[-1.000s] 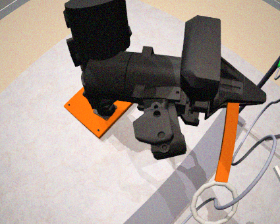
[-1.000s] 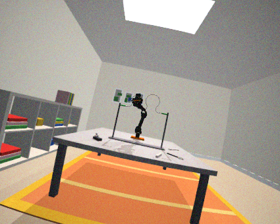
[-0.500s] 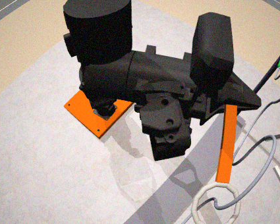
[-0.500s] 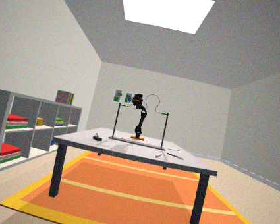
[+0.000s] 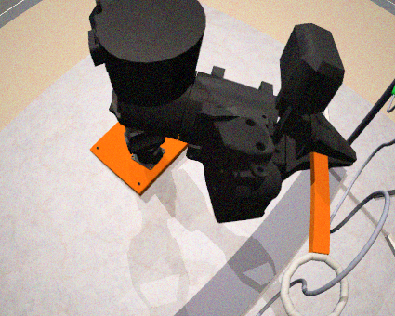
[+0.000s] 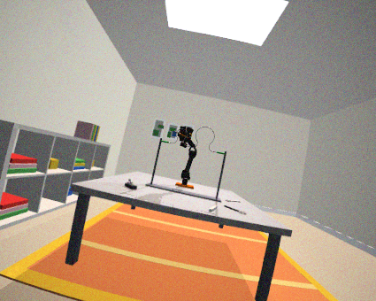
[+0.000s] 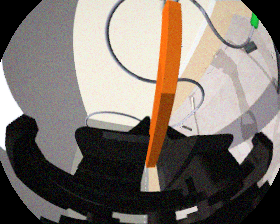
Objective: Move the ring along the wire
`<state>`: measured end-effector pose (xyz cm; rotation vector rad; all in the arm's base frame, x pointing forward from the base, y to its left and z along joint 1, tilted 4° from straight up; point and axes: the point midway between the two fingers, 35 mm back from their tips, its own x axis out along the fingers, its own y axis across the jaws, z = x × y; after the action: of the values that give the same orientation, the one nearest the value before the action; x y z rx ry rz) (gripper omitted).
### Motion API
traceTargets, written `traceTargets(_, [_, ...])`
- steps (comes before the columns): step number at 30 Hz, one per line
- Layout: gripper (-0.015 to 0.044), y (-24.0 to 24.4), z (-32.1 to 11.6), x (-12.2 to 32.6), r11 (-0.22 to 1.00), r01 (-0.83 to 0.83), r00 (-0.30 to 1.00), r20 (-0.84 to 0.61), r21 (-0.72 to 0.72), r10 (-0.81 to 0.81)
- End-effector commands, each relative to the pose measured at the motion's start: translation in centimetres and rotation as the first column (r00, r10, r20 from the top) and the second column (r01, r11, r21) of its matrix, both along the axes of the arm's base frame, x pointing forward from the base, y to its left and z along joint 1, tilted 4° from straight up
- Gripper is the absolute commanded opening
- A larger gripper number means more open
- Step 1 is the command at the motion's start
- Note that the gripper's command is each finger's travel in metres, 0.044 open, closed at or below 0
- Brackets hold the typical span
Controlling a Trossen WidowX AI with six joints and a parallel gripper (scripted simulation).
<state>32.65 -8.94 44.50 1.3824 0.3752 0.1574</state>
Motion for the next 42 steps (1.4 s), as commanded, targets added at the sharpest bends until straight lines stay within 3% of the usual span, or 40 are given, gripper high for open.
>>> traceTargets(1, [-0.0150, -0.2, -0.6, 0.1, 0.997, -0.002, 1.000, -0.018, -0.074, 0.001])
traceTargets(21, [-0.0150, -1.4, -2.9, -0.2, 0.882, -0.041, 0.994, -0.105, -0.469, -0.009])
traceTargets(42, [-0.0150, -3.5, -4.6, -0.7, 0.601, -0.105, 0.982, -0.178, -0.793, -0.062])
